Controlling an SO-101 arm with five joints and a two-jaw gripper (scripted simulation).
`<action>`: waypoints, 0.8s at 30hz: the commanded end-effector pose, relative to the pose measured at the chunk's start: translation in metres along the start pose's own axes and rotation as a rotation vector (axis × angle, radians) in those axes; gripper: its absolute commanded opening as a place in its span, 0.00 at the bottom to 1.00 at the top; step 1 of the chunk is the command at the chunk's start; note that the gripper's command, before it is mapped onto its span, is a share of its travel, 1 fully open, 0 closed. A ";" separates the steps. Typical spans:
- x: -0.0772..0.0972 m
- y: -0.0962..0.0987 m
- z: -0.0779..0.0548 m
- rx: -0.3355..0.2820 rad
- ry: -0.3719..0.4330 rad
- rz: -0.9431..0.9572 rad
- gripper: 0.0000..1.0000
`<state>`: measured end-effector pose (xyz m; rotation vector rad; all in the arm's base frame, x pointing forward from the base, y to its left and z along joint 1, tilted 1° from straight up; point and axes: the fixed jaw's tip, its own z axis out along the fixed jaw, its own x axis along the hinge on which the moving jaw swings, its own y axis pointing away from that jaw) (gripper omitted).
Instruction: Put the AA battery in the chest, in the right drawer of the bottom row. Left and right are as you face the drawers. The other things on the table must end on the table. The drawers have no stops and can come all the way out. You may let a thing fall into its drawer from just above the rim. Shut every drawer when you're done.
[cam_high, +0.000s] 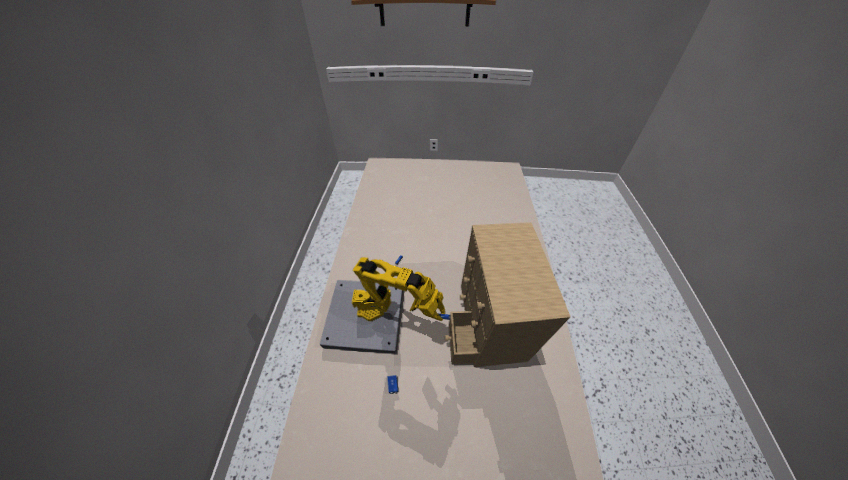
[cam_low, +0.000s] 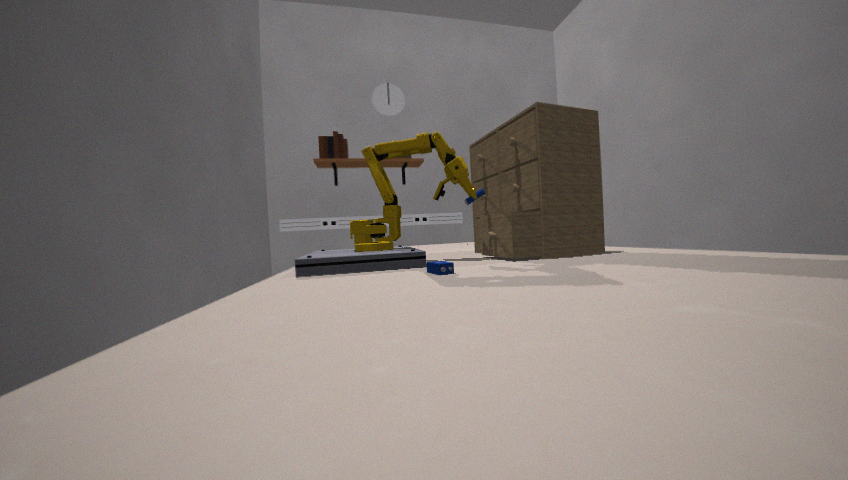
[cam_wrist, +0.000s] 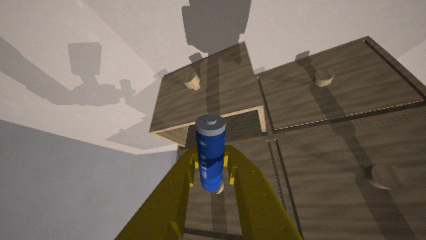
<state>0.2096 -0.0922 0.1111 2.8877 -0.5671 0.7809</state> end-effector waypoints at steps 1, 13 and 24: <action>0.002 0.002 -0.001 -0.003 0.005 0.001 0.00; 0.001 0.001 -0.001 -0.002 0.005 -0.001 0.00; -0.001 0.001 -0.001 0.000 0.005 -0.004 0.00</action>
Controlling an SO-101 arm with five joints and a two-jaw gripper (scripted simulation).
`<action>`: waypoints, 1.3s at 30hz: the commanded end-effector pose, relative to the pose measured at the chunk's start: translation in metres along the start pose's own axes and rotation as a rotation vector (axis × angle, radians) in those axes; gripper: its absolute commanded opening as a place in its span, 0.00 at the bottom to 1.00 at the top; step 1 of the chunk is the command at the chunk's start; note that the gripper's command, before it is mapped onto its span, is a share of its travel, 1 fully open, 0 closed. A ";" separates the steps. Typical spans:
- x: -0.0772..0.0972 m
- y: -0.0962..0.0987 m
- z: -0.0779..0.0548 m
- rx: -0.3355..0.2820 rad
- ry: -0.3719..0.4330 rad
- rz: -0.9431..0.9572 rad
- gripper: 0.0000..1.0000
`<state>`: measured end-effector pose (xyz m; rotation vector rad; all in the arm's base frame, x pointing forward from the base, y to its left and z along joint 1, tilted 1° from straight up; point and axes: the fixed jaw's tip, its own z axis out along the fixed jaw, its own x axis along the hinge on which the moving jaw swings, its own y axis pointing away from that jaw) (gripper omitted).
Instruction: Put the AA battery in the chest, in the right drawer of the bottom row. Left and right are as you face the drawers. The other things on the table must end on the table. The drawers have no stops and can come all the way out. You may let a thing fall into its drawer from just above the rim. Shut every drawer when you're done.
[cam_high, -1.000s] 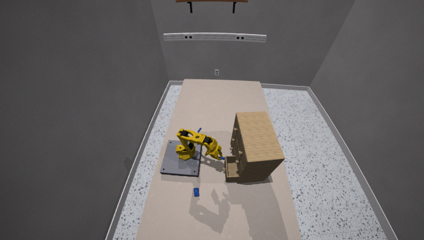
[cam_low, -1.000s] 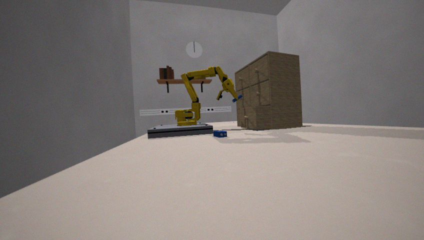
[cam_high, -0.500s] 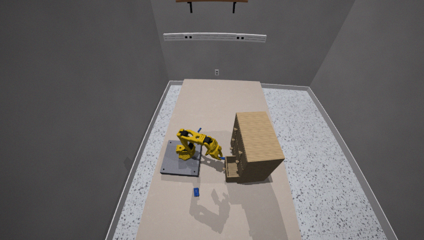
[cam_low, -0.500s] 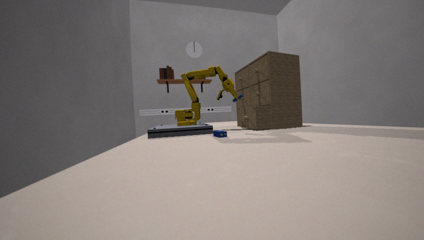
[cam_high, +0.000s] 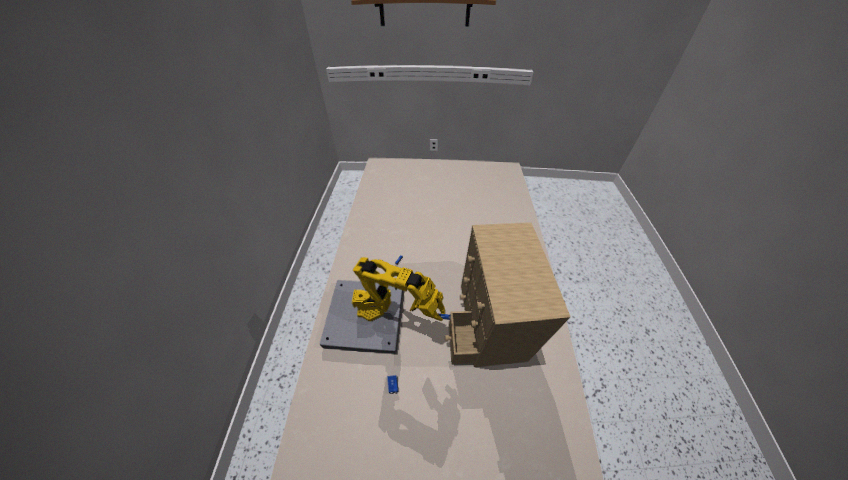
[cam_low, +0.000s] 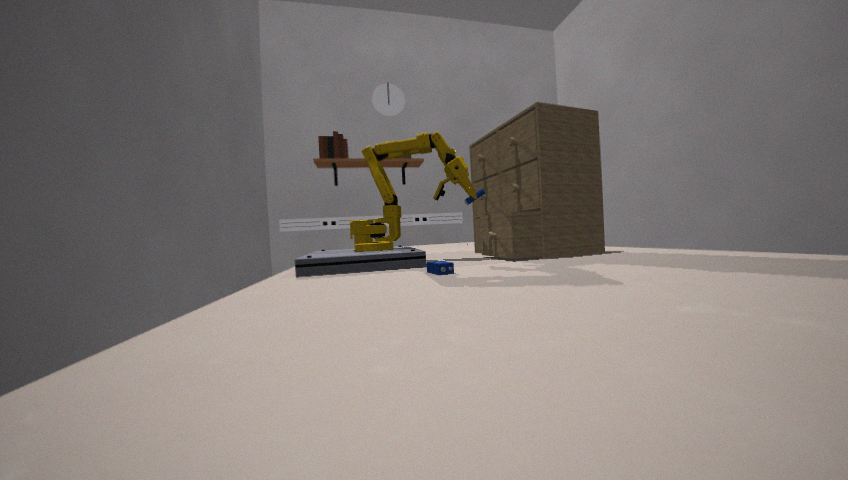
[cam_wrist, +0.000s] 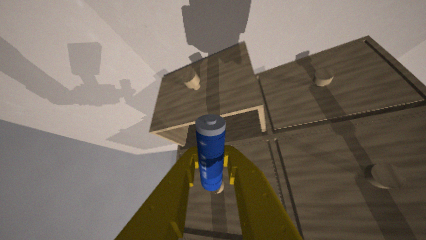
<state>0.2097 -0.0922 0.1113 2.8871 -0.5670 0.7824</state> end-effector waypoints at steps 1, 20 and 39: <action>-0.001 0.001 -0.001 0.000 0.003 -0.004 0.00; -0.003 0.001 0.000 -0.001 0.004 -0.002 0.00; 0.011 0.001 0.005 -0.002 0.004 -0.002 0.00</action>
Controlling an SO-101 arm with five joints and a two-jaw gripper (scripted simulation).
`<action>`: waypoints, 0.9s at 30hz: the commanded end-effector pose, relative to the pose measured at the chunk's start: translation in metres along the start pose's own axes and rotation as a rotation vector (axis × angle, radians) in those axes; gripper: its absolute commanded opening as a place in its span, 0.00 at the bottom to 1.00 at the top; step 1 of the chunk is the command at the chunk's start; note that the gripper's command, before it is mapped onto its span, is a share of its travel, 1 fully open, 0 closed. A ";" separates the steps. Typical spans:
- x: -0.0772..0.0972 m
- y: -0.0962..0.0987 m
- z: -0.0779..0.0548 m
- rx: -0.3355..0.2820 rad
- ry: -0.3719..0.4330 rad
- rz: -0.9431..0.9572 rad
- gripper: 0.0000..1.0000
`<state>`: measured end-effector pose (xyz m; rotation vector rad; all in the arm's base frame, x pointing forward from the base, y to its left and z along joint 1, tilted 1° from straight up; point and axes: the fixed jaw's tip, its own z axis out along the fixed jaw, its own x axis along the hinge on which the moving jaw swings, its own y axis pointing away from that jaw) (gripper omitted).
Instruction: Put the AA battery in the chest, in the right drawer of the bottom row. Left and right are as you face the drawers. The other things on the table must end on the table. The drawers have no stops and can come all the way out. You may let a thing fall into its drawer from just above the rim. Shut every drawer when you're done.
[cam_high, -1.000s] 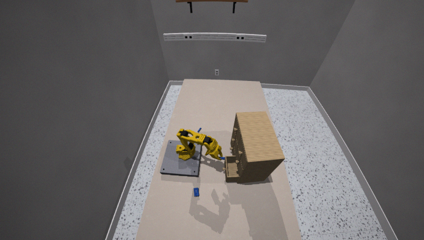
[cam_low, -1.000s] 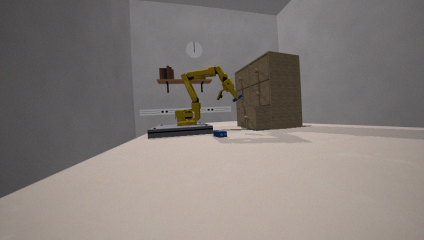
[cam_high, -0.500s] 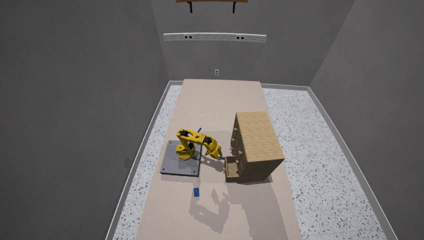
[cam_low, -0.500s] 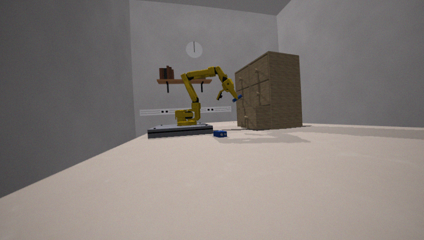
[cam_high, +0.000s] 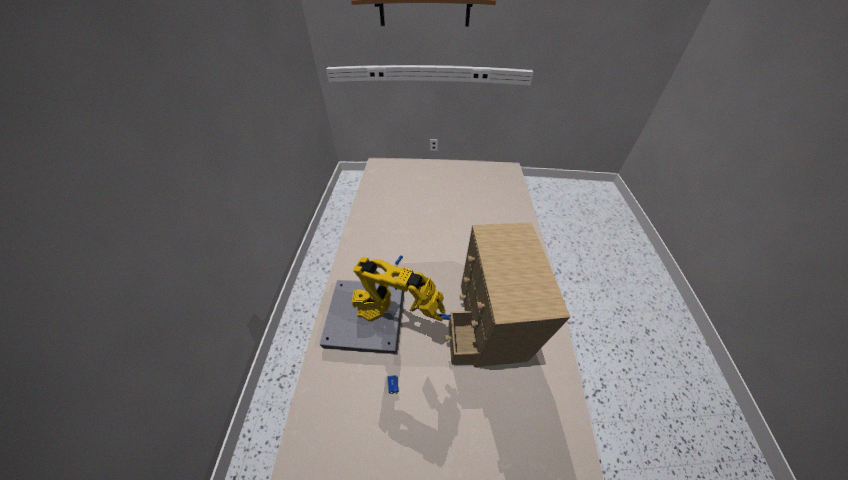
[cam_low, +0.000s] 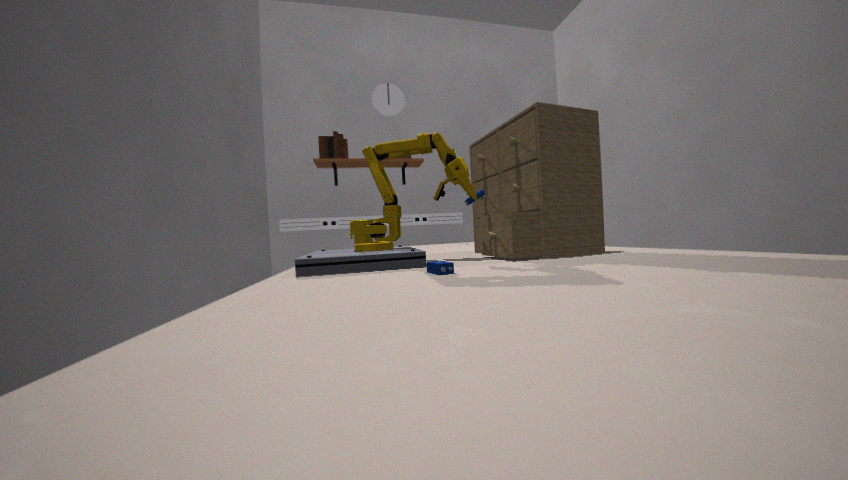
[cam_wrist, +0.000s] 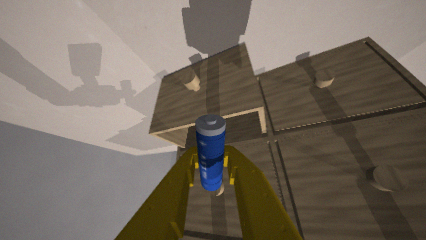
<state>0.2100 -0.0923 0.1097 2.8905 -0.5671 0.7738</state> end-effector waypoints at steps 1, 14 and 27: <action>0.017 0.001 0.006 -0.002 0.010 -0.002 0.00; 0.058 0.001 0.041 -0.001 0.010 -0.004 0.00; 0.046 0.001 0.050 -0.002 -0.051 -0.004 0.00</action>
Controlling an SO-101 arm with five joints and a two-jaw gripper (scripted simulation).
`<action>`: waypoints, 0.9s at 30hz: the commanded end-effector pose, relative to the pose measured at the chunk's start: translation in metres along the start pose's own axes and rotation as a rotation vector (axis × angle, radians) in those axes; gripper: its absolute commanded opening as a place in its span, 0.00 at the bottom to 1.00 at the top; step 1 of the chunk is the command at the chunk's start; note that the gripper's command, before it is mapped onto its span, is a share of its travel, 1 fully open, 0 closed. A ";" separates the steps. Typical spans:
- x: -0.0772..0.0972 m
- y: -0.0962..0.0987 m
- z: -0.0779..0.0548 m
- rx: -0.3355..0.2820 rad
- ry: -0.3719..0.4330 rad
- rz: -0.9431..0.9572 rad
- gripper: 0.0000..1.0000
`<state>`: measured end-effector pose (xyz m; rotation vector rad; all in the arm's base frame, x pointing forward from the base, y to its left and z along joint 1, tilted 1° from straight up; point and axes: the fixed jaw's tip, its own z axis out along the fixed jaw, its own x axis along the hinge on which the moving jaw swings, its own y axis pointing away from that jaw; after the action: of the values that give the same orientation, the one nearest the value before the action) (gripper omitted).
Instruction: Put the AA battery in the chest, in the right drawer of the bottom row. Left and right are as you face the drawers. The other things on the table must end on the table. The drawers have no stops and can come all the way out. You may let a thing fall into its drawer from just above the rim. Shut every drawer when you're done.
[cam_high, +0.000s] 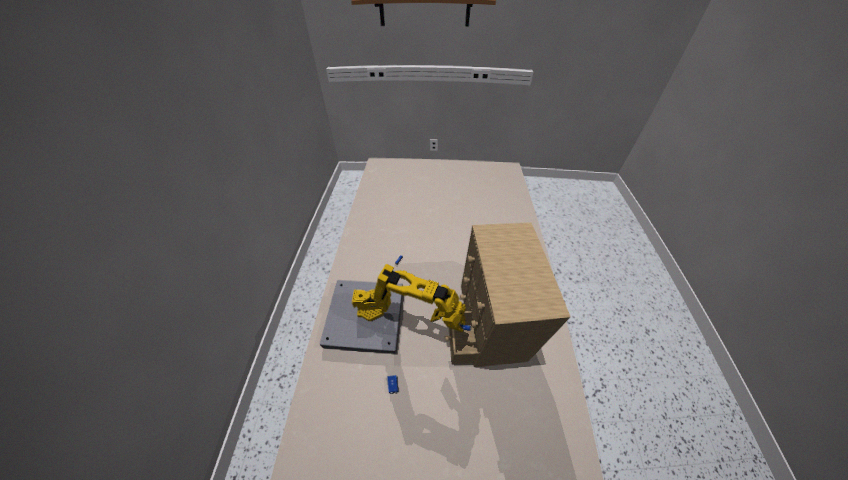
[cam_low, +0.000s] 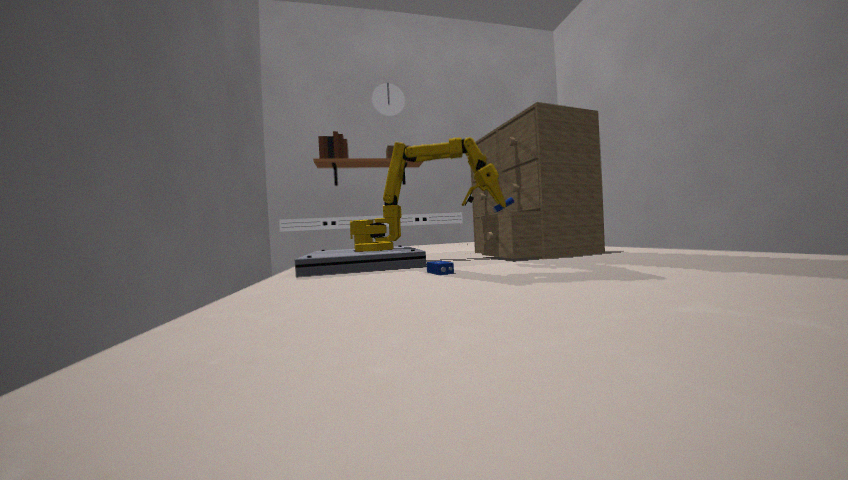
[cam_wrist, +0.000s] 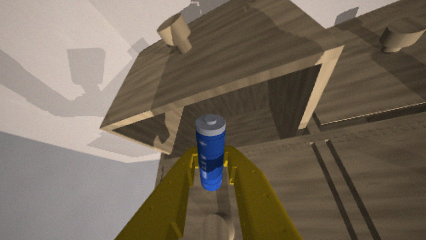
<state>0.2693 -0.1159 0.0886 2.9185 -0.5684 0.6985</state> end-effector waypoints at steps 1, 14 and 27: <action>0.001 0.001 0.000 -0.001 0.002 -0.001 0.00; 0.015 0.001 -0.007 -0.001 0.063 -0.001 0.00; 0.015 0.002 -0.007 -0.002 0.063 0.000 0.00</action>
<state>0.2776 -0.1192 0.1002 2.8878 -0.5624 0.7803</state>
